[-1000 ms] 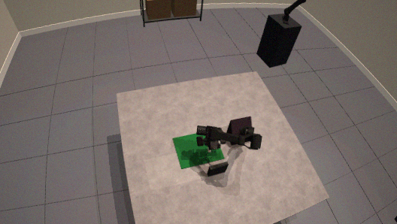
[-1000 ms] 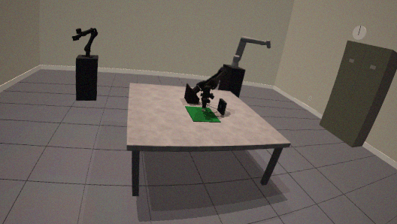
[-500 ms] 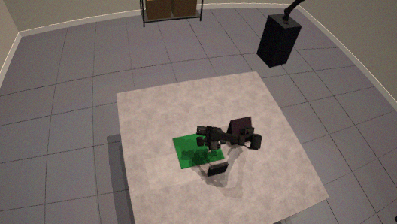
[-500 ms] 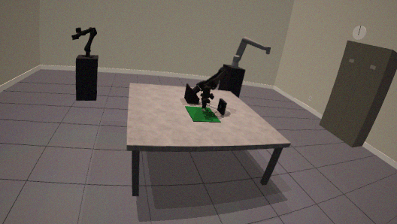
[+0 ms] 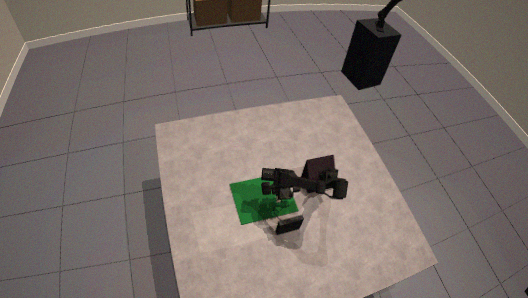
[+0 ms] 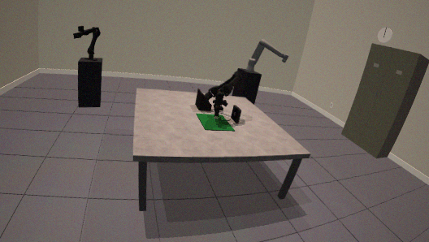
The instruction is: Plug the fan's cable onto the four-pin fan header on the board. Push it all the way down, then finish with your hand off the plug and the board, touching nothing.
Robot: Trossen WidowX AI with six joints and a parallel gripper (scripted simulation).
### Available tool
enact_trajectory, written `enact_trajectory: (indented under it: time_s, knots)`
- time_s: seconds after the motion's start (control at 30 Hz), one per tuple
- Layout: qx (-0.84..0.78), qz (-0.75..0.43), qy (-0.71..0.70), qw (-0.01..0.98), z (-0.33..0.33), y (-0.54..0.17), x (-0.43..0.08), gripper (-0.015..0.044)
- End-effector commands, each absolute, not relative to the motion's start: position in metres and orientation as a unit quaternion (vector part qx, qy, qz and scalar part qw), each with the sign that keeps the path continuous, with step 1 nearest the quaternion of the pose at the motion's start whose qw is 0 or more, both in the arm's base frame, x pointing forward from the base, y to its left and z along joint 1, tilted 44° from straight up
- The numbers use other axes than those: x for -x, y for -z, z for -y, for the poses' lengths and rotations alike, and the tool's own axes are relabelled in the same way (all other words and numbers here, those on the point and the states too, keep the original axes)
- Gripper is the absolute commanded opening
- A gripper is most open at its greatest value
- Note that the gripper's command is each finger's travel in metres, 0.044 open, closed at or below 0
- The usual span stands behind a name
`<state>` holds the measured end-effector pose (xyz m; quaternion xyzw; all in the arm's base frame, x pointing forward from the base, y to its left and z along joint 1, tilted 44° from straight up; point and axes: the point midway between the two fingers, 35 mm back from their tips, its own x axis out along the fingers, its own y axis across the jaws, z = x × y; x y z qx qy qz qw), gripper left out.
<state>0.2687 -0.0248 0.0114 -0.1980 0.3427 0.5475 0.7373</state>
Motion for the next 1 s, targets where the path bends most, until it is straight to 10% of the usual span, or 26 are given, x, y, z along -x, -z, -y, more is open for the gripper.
enact_trajectory:
  time_s: [0.0, 0.97]
  knots:
    - [0.195, -0.343, -0.547, 0.739, 0.0238, -0.0107, -0.2690, 0.0000]
    - [0.194, -0.343, -0.547, 0.739, 0.0146, -0.0012, -0.2714, 0.0000]
